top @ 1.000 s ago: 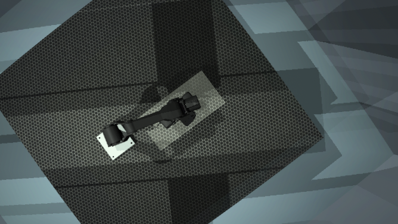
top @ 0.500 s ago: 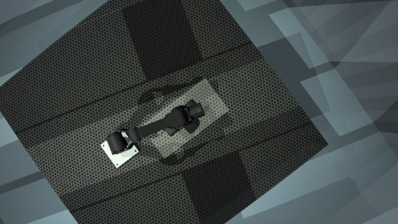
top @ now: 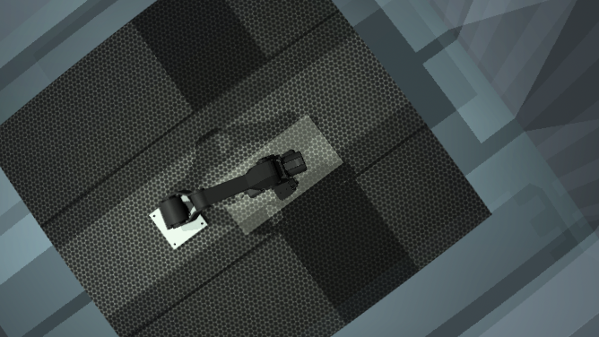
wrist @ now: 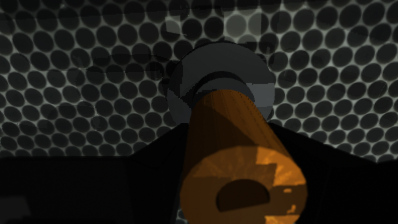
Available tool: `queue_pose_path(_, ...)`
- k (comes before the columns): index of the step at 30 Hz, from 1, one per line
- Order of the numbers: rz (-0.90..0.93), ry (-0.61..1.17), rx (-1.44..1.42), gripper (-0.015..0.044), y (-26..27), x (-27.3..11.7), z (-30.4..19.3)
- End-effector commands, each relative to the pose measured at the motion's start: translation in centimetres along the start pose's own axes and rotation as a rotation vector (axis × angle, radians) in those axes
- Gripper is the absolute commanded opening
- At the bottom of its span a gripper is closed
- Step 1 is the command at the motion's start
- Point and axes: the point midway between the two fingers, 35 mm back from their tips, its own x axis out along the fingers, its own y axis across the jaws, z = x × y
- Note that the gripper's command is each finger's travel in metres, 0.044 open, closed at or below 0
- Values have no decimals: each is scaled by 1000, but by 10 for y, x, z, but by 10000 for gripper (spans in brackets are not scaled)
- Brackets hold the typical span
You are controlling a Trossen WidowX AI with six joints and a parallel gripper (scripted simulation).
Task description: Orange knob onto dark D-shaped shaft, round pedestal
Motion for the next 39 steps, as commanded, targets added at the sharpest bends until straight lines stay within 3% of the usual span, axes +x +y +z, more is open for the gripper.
queue_pose_path(1, -1, -4, 35, 0, -1, 2, 0)
queue_pose_path(28, -1, -4, 35, 0, -1, -1, 1)
queue_pose_path(39, -1, -4, 244, 0, -1, 2, 0)
